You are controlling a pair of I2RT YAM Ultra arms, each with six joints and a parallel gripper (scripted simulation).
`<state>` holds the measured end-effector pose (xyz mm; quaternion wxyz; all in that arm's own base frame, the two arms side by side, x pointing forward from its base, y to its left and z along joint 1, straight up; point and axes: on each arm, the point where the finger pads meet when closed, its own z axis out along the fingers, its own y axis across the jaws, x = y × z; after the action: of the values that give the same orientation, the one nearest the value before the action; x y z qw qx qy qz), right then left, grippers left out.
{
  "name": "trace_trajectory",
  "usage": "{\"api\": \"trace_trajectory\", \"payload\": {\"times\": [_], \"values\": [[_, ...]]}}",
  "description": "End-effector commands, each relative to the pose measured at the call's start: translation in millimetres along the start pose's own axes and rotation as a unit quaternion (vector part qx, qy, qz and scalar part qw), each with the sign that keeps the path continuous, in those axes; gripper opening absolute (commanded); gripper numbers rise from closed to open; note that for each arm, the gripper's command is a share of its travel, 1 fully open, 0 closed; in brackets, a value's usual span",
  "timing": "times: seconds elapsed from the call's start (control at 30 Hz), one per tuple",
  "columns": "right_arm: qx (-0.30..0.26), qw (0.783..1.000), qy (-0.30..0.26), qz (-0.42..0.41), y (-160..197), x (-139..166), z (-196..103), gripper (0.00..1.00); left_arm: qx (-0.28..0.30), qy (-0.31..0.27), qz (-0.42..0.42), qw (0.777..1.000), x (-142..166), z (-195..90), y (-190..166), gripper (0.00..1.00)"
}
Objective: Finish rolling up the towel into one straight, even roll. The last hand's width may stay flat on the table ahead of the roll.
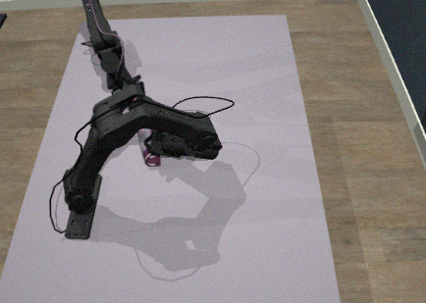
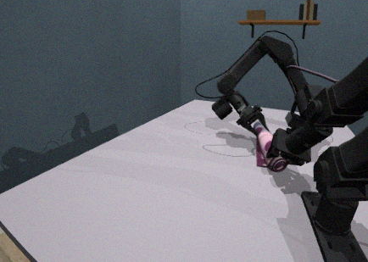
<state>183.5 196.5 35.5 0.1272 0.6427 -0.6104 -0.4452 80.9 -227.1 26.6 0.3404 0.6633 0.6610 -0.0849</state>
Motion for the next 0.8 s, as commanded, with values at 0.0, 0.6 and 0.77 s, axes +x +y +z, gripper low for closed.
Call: {"api": "trace_trajectory", "payload": {"times": [0.0,0.6,0.77], "values": [[-0.004,1.0,0.007,-0.007,-4.0,-0.2,4.6,0.39,-0.008,-0.024,-0.008,1.0,-20.6,-1.6,7.2,0.49],[-0.004,1.0,0.007,-0.007,-3.6,-0.5,4.3,0.45,-0.008,-0.024,-0.008,1.0,-20.6,-1.6,7.2,0.45],[-0.004,1.0,0.007,-0.007,-0.2,-2.5,1.5,0.6,-0.008,-0.024,-0.008,1.0,-20.6,-1.6,7.2,0.45]]}}
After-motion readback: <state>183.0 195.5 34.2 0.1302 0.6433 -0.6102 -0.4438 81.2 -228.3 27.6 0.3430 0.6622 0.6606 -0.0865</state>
